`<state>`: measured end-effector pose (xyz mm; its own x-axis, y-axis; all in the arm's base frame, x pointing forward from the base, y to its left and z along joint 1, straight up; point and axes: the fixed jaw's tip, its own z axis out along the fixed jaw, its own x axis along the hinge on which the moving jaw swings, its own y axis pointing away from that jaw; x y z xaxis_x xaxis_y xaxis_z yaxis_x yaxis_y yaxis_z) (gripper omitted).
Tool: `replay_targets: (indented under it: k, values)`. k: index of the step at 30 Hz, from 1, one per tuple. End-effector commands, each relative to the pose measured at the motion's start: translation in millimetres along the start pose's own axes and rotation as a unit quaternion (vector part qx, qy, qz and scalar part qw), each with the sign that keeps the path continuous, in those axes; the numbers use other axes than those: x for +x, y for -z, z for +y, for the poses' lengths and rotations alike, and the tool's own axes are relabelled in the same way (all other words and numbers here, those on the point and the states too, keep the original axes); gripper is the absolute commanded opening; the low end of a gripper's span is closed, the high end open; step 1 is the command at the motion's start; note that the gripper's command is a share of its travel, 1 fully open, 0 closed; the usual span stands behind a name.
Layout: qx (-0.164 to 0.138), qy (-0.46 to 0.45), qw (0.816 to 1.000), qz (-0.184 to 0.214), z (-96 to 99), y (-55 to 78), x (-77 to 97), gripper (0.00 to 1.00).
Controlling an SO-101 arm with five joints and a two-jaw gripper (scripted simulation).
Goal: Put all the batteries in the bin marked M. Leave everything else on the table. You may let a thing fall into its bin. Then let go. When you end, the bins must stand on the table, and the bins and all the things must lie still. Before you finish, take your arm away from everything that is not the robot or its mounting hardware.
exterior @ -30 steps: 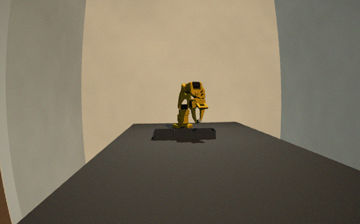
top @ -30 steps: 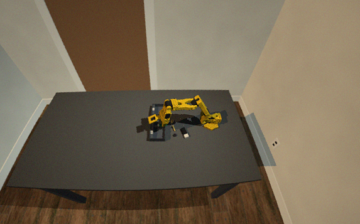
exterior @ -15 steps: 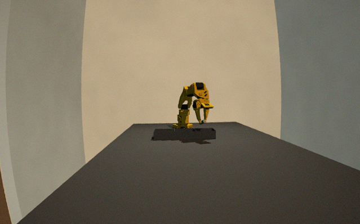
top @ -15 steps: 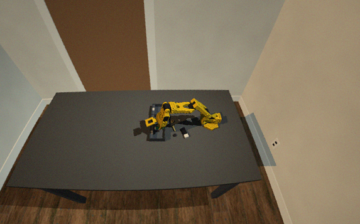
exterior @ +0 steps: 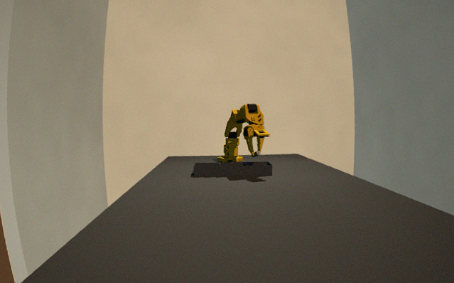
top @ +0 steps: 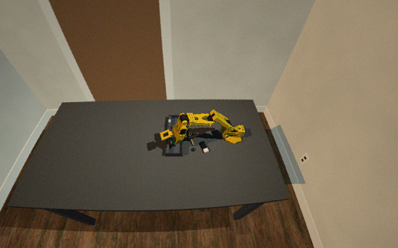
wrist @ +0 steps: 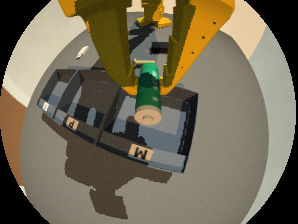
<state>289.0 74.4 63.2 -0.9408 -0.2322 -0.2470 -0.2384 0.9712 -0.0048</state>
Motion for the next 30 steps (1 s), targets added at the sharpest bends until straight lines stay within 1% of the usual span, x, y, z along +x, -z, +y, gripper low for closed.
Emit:
replay_targets:
  k: [1,6,7,30]
  values:
    - [-0.001,0.0,1.0,-0.029,2.2,12.3,-8.2,0.0]
    - [-0.001,0.0,1.0,-0.029,2.2,12.3,-8.2,0.0]
    - [-0.004,0.001,0.998,-0.064,6.6,21.4,-18.0,0.0]
    - [-0.004,0.001,0.998,-0.06,6.6,20.0,-17.1,0.0]
